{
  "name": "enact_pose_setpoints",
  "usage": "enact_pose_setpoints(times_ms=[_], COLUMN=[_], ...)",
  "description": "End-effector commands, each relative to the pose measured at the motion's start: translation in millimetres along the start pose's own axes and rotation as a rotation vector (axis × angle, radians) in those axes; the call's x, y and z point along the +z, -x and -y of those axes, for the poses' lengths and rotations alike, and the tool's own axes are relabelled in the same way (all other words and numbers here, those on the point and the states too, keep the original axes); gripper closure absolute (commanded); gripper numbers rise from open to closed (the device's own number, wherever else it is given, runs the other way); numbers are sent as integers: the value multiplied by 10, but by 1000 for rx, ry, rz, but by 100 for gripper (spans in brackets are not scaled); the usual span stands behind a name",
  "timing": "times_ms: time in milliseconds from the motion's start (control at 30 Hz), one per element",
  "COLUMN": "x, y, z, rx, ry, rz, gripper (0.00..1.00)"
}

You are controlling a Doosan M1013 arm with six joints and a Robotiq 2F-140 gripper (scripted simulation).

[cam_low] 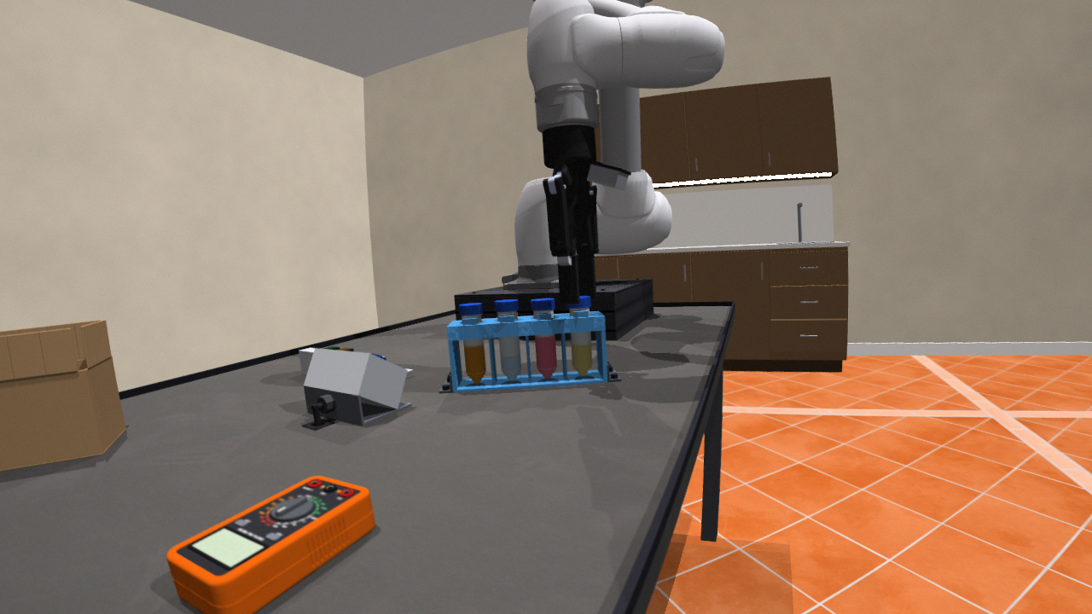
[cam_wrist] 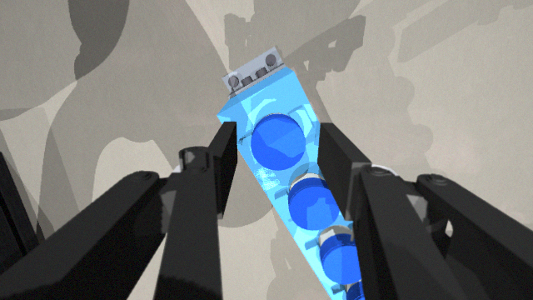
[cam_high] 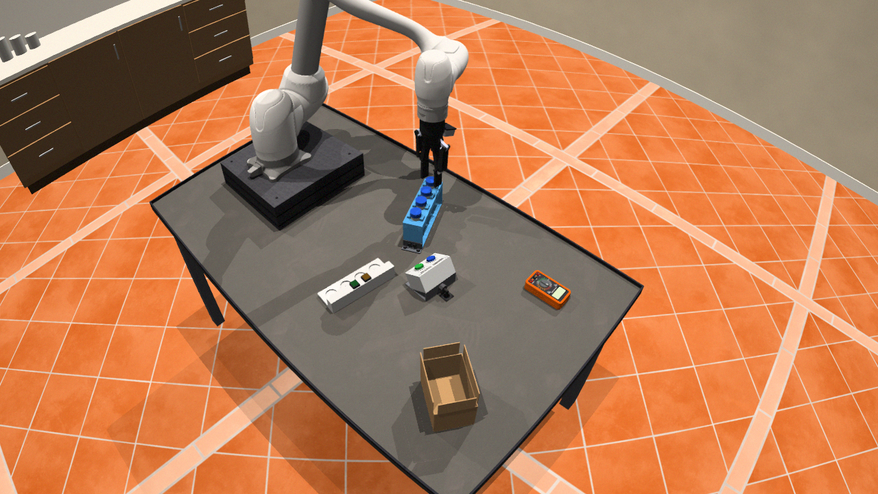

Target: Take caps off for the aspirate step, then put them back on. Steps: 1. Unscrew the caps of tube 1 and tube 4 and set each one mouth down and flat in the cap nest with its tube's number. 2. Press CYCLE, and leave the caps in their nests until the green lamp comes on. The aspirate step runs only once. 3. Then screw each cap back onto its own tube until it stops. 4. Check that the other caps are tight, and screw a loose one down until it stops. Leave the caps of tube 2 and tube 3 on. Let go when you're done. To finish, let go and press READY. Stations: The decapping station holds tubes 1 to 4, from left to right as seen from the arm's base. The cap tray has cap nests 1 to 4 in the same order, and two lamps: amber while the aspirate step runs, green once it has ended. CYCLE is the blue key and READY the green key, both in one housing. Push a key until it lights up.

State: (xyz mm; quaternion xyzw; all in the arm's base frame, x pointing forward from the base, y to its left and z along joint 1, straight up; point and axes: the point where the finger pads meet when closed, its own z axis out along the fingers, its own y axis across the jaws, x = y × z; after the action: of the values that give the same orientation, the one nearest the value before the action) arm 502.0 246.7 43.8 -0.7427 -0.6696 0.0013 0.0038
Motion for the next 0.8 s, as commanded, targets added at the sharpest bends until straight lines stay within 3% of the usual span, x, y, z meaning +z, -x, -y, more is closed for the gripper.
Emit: enact_pose_setpoints(times_ms=[0,433,467,767], x=[3,54,54,54], y=[-3,-3,-3,-3], z=[-4,-4,-4,-4], rx=[0,0,0,0], ry=[1,1,1,1], rz=[-1,-1,-1,-1], gripper=[59,59,70,70])
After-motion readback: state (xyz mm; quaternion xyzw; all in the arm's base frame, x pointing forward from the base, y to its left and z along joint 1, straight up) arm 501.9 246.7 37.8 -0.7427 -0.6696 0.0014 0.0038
